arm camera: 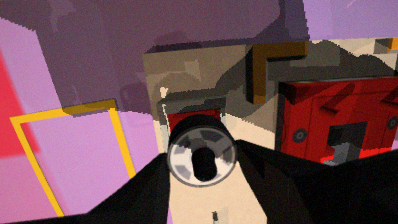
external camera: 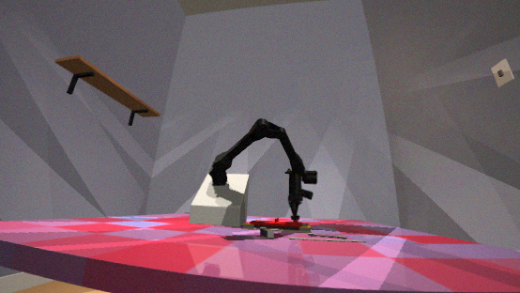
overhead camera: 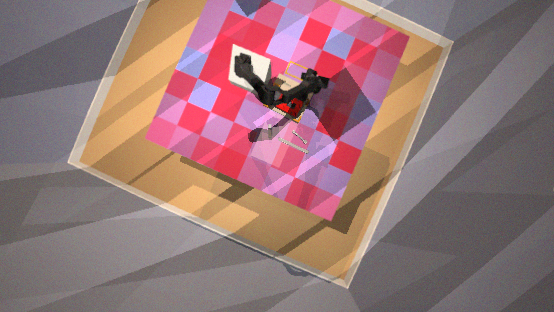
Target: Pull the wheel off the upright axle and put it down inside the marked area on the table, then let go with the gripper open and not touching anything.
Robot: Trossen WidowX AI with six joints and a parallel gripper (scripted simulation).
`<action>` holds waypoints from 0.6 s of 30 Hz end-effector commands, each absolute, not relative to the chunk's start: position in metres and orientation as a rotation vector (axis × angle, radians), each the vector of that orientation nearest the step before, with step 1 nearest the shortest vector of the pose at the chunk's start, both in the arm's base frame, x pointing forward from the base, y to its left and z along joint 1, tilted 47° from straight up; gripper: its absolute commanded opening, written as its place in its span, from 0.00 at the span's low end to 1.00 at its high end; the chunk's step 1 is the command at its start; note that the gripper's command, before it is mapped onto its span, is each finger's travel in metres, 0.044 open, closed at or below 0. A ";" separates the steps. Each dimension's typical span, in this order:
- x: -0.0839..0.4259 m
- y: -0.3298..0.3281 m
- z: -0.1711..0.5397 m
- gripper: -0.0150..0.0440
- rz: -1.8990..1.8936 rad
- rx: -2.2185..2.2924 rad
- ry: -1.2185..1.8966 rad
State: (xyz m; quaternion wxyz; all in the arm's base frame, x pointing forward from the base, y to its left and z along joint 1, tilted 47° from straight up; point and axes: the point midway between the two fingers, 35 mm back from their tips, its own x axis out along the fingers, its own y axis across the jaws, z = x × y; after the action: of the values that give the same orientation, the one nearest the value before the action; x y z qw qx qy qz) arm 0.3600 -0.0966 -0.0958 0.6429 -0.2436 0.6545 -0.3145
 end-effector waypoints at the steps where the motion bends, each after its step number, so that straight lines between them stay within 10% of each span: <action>1: 0.360 -0.096 -0.095 0.25 -0.720 -0.553 1.492; 18: 0.360 -0.092 -0.091 0.25 -0.719 -0.554 1.490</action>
State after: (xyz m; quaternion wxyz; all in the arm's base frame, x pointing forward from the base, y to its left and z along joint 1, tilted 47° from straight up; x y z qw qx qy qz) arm 0.3599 -0.0944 -0.0932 0.6425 -0.2430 0.6547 -0.3155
